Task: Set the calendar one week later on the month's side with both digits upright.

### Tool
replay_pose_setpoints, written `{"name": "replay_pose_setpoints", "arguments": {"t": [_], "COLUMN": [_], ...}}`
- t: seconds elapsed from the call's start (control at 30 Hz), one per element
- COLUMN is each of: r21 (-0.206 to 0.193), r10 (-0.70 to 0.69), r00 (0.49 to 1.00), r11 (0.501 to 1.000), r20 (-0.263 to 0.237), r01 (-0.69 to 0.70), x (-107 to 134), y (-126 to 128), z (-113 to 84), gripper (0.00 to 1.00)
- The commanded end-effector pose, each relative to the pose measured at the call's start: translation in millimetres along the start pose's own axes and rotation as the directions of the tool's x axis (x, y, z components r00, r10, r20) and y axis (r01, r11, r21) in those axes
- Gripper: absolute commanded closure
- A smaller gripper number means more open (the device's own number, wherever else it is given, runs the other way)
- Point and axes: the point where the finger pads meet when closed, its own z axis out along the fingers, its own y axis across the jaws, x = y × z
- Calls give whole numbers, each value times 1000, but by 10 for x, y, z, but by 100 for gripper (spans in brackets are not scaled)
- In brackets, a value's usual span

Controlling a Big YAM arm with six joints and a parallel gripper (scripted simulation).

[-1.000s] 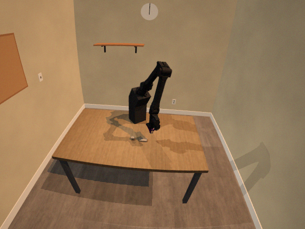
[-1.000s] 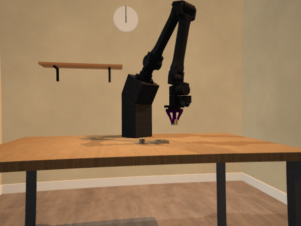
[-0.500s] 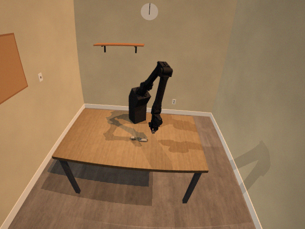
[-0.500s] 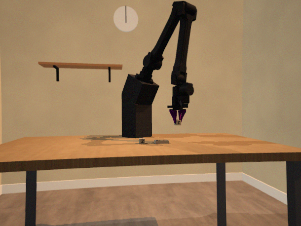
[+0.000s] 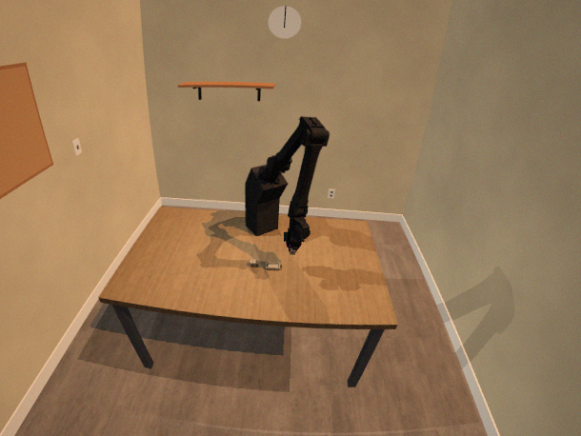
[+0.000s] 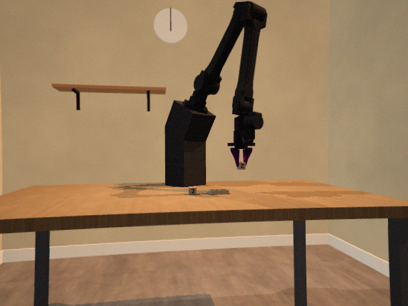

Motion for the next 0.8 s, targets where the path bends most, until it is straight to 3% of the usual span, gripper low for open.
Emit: {"name": "replay_pose_setpoints", "arguments": {"t": [0.0,0.37,0.77], "r21": [-10,-6,-7], "r10": [10,13,13], "r00": [999,1000,1000], "r11": [1000,1000,1000], "r20": [33,17,15], "r01": [-10,-13,-13], "x": [-154,-68,-45], "y": [56,41,69], "z": [-86,165,720], "gripper": [74,74,74]}}
